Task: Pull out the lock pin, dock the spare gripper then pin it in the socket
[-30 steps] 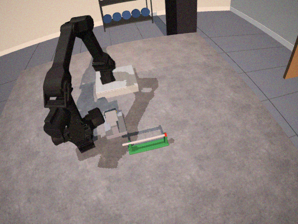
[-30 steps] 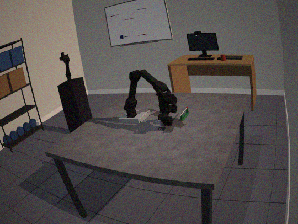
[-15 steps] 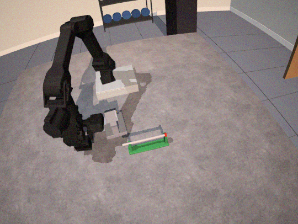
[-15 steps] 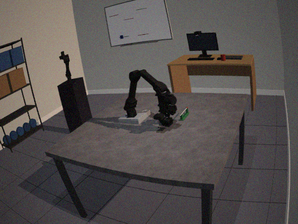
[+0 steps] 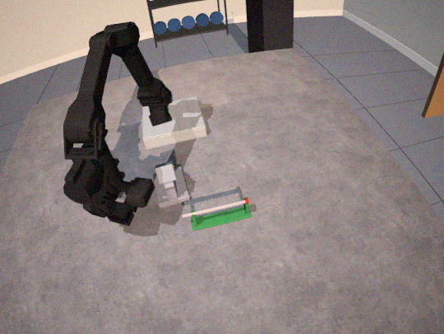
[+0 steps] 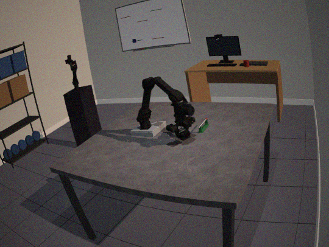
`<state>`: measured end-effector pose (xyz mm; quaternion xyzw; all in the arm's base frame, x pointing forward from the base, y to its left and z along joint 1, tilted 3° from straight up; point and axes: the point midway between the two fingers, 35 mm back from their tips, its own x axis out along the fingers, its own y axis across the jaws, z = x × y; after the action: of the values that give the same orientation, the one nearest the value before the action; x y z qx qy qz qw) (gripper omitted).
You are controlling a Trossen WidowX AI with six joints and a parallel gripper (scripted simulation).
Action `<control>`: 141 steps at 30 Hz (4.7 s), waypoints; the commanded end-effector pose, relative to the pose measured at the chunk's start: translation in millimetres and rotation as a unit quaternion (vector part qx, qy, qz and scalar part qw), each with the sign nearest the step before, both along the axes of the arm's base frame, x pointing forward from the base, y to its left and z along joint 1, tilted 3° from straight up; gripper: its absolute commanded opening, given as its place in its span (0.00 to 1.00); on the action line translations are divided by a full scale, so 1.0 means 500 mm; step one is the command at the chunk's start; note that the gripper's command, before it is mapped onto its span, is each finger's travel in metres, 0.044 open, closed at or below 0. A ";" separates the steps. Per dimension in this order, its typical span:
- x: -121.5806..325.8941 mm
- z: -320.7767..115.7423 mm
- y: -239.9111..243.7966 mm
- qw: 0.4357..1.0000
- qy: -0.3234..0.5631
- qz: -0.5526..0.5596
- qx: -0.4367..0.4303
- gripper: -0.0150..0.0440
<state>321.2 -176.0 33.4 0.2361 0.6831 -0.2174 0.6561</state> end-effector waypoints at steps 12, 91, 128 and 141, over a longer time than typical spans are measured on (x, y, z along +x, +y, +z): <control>-0.003 0.011 -0.004 0.981 0.000 -0.193 -0.009 0.25; -0.031 0.017 -0.014 0.369 0.025 -0.929 -0.020 0.25; -0.033 -0.072 -0.012 0.292 0.026 -0.956 -0.021 0.25; -0.036 -0.071 -0.010 0.294 0.029 -0.955 -0.022 0.70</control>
<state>303.0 -180.9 -3.5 0.7007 -0.0102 -0.7128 -0.0299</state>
